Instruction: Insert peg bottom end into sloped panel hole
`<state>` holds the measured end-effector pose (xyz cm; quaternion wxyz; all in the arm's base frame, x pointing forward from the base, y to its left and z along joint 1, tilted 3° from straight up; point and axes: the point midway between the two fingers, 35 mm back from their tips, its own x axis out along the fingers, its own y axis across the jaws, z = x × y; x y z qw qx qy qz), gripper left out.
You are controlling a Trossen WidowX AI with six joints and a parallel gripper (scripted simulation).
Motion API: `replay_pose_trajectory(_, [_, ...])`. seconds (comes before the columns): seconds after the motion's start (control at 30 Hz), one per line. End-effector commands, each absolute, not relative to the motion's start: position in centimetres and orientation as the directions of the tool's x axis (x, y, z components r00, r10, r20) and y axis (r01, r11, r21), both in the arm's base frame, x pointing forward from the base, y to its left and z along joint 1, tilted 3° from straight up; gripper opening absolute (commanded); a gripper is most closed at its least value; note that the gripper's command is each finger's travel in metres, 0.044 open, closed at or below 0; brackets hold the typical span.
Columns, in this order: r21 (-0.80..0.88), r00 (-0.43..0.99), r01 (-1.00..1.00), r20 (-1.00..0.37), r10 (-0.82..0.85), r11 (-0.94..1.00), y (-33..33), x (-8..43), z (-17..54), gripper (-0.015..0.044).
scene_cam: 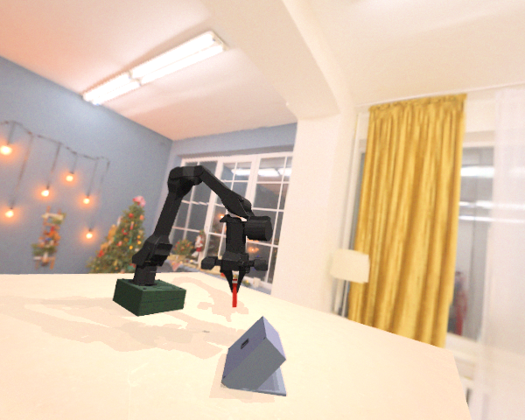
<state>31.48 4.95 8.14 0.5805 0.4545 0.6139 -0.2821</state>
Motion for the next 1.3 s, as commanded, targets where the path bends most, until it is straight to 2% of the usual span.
replay_pose_trajectory(0.0, [0.192,0.099,0.904,-0.963,0.250,0.382,4.6,31.7,8.0,0.0000])
replay_pose_trajectory(1.27, [0.232,0.219,0.973,-0.906,0.361,-0.007,0.5,33.6,7.5,0.0000])
